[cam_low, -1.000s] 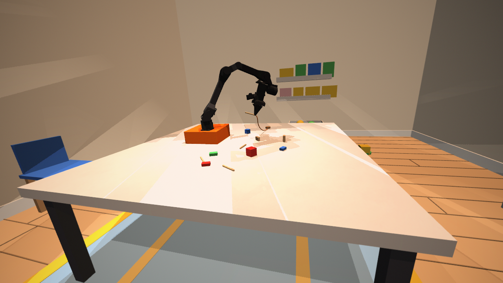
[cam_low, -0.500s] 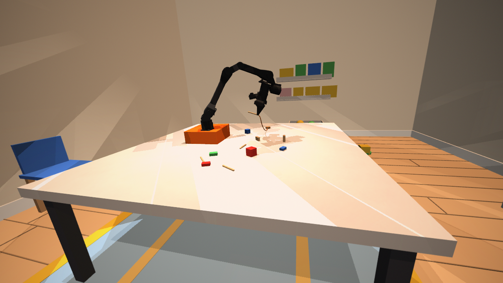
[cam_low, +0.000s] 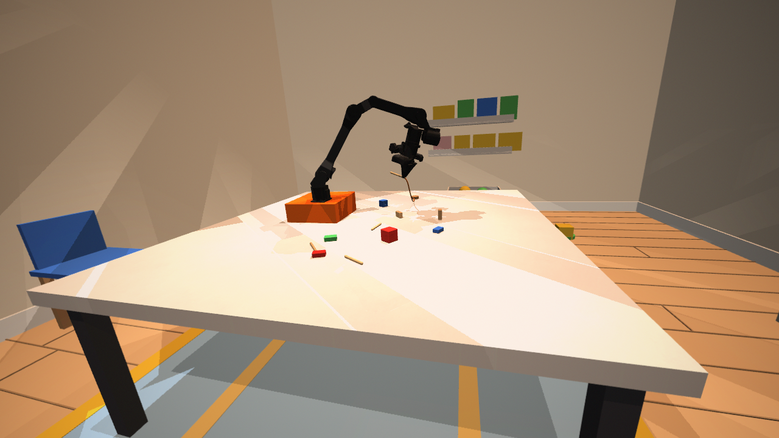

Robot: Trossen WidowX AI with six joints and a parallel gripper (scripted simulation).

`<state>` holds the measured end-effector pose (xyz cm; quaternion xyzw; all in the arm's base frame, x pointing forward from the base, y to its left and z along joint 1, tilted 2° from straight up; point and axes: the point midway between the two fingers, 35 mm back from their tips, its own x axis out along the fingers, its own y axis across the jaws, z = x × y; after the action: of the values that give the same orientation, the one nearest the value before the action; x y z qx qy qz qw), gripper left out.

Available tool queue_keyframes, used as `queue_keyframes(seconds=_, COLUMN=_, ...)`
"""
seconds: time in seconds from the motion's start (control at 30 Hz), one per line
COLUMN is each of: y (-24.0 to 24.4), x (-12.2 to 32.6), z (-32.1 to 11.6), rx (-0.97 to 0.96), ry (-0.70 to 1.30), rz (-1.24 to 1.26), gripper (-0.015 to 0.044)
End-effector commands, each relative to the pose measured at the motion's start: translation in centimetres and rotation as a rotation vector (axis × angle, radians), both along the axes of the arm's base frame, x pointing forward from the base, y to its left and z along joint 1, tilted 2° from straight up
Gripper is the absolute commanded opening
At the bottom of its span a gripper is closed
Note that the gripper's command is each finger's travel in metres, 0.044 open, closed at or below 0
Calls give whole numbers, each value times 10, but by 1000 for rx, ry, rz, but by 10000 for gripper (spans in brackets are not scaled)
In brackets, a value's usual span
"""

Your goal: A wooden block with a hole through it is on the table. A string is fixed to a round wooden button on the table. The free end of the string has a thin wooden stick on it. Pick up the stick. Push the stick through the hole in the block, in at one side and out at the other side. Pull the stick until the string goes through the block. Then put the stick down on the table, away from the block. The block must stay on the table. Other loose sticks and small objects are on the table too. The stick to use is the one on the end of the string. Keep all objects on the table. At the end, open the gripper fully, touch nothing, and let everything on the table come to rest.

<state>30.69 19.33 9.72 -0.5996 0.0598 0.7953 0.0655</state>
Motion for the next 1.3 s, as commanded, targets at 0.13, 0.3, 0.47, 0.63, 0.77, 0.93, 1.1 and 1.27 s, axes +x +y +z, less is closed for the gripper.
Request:
queue_keyframes(seconds=0.13, y=1, x=7, z=-3, rx=0, ry=3, rz=-123, gripper=0)
queue_keyframes(seconds=0.3, y=2, x=16, z=-3, rx=4, ry=-1, rz=-269, gripper=0)
queue_keyframes(seconds=0.47, y=2, x=22, z=-3, rx=8, ry=-1, rz=-368, gripper=0)
queue_keyframes(seconds=0.63, y=1, x=21, z=-1, rx=8, ry=-5, rz=-352, gripper=0)
queue_keyframes(seconds=0.77, y=1, x=21, z=-1, rx=7, ry=-10, rz=-345, gripper=0)
queue_keyframes(seconds=0.93, y=4, x=20, z=-7, rx=-4, ry=-27, rz=-344, gripper=0)
queue_keyframes(seconds=1.1, y=7, x=19, z=-13, rx=-15, ry=-46, rz=-343, gripper=0)
queue_keyframes(seconds=1.27, y=9, x=19, z=-19, rx=-26, ry=-65, rz=-343, gripper=0)
